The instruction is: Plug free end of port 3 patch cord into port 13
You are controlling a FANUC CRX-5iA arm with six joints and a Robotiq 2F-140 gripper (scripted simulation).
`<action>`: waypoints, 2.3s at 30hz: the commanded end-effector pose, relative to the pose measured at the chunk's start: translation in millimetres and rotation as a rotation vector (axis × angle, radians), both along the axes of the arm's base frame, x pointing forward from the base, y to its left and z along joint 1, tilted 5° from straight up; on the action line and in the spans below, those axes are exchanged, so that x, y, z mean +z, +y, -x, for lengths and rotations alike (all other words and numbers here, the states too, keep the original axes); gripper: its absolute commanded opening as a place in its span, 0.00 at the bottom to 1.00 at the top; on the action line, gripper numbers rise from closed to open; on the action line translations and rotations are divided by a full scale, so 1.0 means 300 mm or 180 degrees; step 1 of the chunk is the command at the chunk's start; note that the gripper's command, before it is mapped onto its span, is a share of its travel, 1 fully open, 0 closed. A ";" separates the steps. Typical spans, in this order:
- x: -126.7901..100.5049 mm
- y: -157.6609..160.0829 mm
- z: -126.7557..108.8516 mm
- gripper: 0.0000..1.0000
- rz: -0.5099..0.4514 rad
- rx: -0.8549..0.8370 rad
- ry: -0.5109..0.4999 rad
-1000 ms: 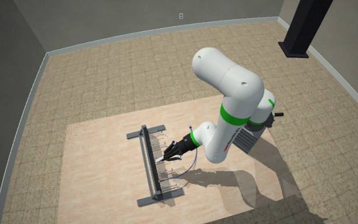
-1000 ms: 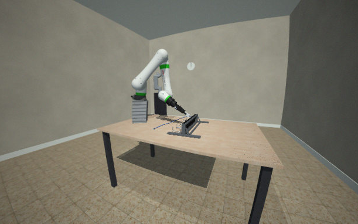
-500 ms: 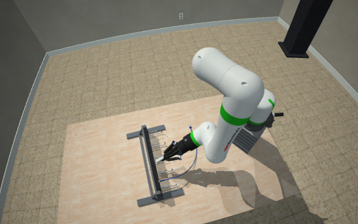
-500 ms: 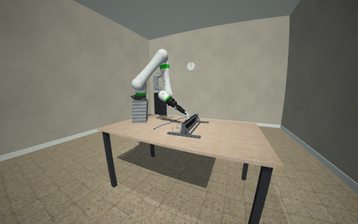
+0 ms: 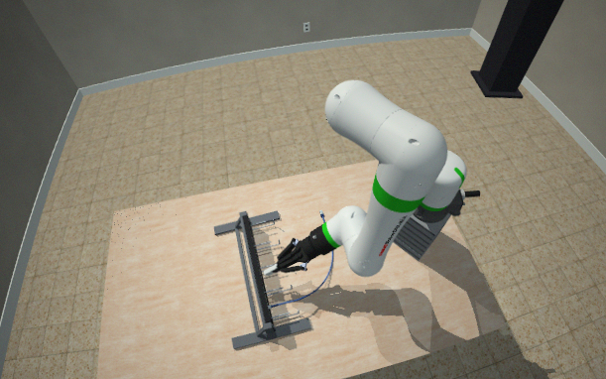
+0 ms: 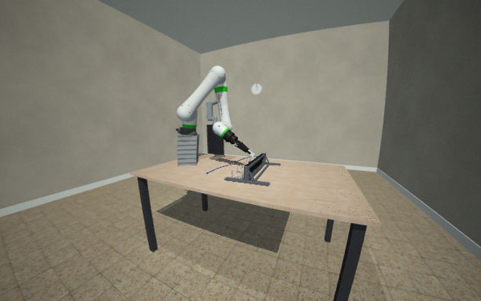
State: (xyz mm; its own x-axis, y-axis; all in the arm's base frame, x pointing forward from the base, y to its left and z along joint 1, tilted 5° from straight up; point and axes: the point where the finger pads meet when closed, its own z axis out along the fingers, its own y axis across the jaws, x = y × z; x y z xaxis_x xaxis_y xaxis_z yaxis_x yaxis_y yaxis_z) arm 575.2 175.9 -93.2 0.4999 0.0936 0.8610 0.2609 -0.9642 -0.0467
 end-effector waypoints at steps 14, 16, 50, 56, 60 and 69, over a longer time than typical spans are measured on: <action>0.111 -0.054 0.180 0.00 0.0000 0.0000 -0.0001; 0.141 -0.069 0.229 0.00 0.0000 0.0000 -0.0001; 0.231 -0.229 0.354 0.00 0.0000 0.0000 -0.0001; 0.226 -0.330 0.327 0.00 0.0000 0.0000 -0.0001; 0.224 -0.383 0.313 0.00 0.0000 0.0000 -0.0001; 0.221 -0.432 0.300 0.00 0.0000 0.0000 -0.0001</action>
